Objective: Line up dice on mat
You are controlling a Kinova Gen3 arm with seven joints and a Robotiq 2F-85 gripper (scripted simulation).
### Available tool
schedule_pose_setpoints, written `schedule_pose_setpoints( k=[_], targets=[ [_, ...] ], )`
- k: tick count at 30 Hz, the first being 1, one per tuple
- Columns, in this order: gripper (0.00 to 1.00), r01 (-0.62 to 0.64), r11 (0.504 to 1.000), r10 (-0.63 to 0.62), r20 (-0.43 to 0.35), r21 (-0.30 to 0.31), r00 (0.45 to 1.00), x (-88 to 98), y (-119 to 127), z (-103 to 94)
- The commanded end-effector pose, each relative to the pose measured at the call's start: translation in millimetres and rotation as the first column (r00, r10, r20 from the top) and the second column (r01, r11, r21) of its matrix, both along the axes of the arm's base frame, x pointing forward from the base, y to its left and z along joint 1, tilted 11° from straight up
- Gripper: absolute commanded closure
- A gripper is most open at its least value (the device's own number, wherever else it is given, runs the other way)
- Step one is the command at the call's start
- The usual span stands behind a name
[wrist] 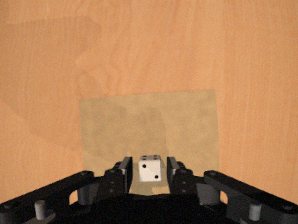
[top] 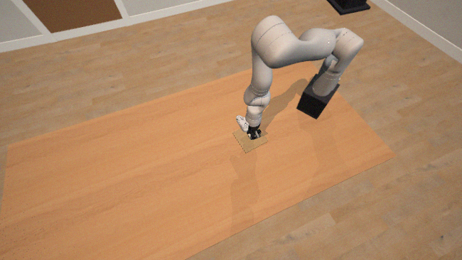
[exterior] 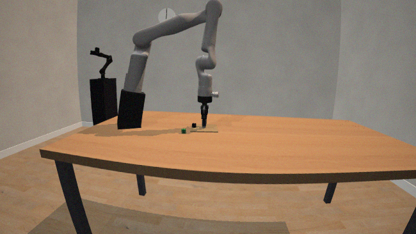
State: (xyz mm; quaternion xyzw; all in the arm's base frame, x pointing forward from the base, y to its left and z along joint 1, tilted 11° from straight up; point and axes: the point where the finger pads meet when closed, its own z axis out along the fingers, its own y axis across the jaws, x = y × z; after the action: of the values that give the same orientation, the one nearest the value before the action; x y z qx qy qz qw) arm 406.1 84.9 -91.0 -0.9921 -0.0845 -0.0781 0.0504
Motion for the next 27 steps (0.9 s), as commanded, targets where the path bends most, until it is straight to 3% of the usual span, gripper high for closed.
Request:
schedule_pose_setpoints(
  k=[1,17,27],
  targets=[
    [0.65,0.006,1.0,-0.006,0.001,0.001,1.0,-0.4,-1,5.6],
    [0.65,0.006,1.0,-0.006,0.001,0.001,1.0,-5.6,-5,37.5],
    [0.65,0.005,1.0,-0.005,-0.002,0.0,1.0,-7.8,-6,47.2]
  ],
)
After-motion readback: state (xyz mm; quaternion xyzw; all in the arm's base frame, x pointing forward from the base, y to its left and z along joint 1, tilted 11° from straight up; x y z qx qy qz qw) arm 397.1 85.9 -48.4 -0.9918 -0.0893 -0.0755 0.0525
